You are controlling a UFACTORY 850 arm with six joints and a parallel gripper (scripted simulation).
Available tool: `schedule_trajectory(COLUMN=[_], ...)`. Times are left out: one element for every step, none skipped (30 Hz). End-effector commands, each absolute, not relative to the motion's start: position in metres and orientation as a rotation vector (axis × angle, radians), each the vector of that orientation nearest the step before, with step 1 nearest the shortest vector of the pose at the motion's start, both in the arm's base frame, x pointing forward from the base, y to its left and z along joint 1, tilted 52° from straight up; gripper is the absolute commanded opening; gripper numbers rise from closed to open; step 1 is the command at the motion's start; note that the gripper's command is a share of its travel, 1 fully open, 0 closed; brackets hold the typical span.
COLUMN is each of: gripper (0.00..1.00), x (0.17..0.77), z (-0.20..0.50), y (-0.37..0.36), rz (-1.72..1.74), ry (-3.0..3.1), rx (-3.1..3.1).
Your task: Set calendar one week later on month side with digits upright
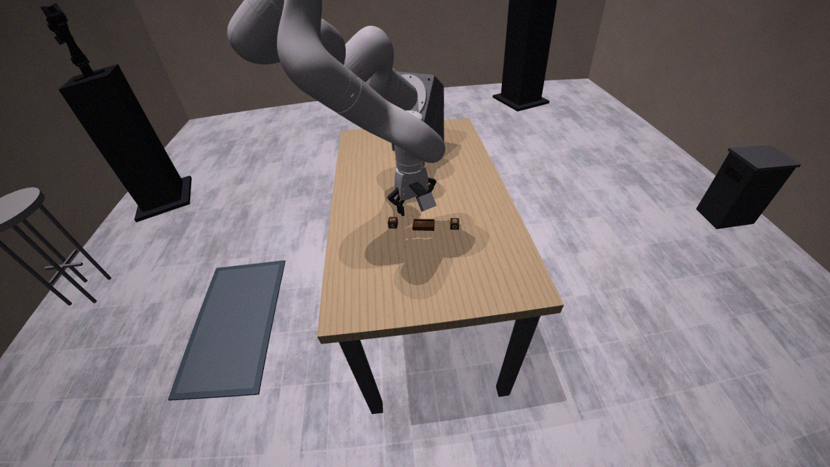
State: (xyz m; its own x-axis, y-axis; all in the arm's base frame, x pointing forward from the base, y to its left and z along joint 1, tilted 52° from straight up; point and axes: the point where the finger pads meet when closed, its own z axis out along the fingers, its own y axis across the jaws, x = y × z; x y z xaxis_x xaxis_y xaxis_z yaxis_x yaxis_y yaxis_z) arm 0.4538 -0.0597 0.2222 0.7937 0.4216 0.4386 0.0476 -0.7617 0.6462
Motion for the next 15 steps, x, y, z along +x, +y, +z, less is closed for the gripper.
schedule_trajectory(gripper=[1.0,1.0,1.0,1.0,1.0,1.0,1.0,1.0,1.0,1.0,1.0,1.0,1.0,1.0,1.0], x=[0.443,0.441,0.439,0.437,0.436,0.433,0.433,0.433,0.431,0.426,0.423,0.422,0.419,0.418,0.415], z=[0.228,0.228,0.229,0.23,0.23,0.231,0.231,0.231,0.231,0.233,0.234,0.234,0.234,0.235,0.235], y=[-0.079,-0.082,-0.085,-0.088,-0.09,-0.094,-0.094,-0.094,-0.097,-0.103,-0.107,-0.108,-0.111,-0.112,-0.116], rz=[0.876,0.888,0.901,0.913,0.92,0.938,0.938,0.938,0.948,0.974,0.991,0.996,1.01,1.014,1.03], ry=[0.155,0.123,0.089,0.056,0.037,-0.012,-0.012,-0.012,-0.042,-0.115,-0.167,-0.18,-0.223,-0.236,-0.284], rx=[2.394,2.401,2.408,2.414,2.418,2.426,2.426,2.426,2.431,2.441,2.447,2.448,2.452,2.453,2.457])
